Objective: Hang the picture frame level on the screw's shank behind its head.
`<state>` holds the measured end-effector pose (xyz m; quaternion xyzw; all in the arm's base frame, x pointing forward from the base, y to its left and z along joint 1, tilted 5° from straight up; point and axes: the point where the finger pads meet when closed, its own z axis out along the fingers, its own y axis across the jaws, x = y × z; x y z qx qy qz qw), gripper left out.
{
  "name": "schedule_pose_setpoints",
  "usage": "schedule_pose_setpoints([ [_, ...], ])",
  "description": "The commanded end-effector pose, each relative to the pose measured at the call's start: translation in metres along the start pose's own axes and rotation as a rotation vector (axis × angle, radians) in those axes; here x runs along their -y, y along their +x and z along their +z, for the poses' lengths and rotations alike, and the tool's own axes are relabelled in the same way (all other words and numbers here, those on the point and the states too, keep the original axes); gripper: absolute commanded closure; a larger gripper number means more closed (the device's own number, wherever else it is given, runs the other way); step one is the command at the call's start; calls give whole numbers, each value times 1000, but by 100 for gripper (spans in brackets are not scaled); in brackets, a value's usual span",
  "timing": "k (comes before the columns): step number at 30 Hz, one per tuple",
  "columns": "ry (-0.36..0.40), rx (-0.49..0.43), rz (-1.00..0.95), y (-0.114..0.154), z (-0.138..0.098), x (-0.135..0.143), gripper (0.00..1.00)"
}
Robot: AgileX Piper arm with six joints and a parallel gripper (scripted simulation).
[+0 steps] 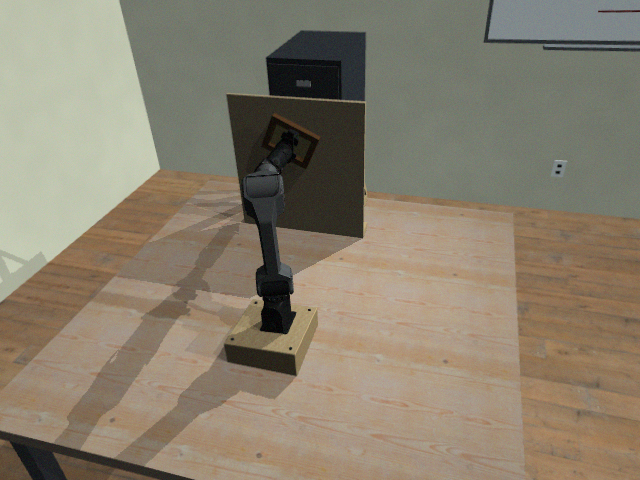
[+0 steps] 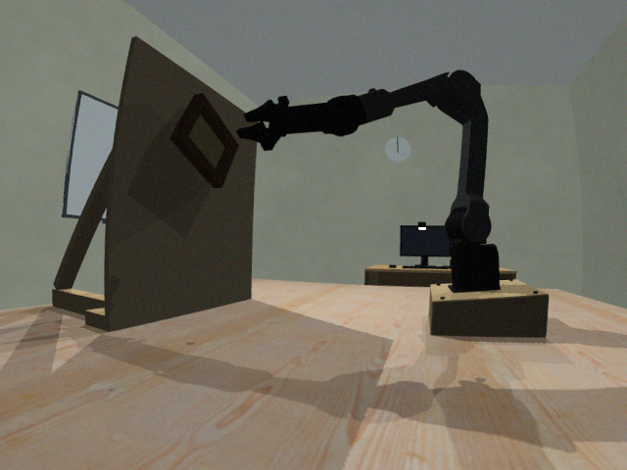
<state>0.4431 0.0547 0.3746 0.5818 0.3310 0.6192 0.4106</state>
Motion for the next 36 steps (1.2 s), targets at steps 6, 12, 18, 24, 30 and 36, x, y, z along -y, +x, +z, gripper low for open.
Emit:
schedule_pose_setpoints([
  [6, -1, 0, 1, 0, -1, 0, 37],
  [12, -2, 0, 1, -1, -1, 0, 37],
  [18, -2, 0, 2, -1, -1, 0, 37],
  [24, -1, 0, 2, 0, 1, 0, 37],
  [30, -1, 0, 1, -1, 4, 0, 37],
  [36, 0, 0, 1, -1, 10, 0, 37],
])
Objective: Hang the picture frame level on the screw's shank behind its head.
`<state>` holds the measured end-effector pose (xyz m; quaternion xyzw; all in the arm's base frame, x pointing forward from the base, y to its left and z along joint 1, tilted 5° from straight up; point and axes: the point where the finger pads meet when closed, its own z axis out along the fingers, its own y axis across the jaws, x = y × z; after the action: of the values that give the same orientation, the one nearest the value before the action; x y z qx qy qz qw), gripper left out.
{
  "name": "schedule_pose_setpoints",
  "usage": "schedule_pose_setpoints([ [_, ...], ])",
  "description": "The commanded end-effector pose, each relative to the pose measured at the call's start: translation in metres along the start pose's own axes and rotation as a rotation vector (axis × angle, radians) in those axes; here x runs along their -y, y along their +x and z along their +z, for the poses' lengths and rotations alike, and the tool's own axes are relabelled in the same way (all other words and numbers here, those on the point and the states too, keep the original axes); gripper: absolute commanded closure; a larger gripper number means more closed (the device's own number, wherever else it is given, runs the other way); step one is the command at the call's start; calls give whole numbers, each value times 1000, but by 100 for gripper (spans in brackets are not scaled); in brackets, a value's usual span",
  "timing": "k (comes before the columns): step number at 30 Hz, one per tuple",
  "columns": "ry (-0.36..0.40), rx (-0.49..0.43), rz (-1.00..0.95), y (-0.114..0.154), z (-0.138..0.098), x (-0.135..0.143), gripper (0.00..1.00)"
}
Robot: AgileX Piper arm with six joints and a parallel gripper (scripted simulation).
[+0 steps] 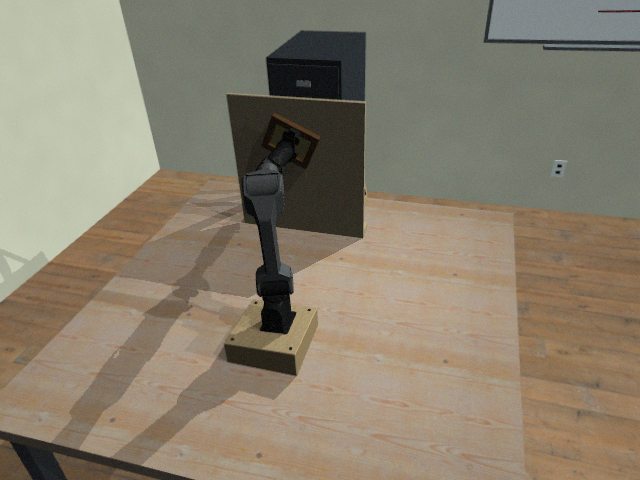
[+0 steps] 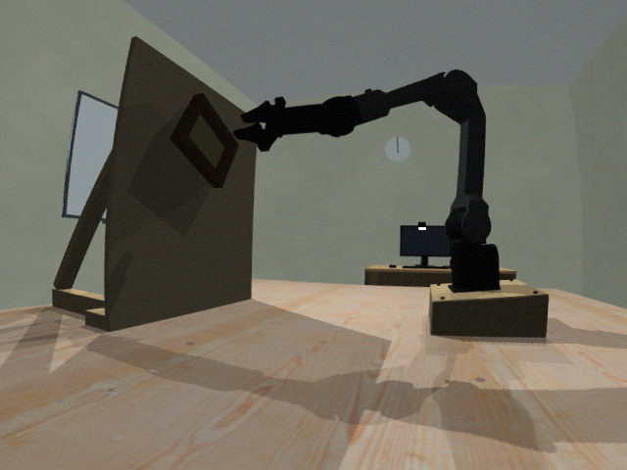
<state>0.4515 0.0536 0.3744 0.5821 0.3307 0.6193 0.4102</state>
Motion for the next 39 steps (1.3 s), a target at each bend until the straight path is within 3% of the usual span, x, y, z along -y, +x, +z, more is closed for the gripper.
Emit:
schedule_pose_setpoints([
  [1, -1, -1, 0, 0, 3, 0, 37],
  [39, -1, -1, 0, 0, 55, 0, 37],
])
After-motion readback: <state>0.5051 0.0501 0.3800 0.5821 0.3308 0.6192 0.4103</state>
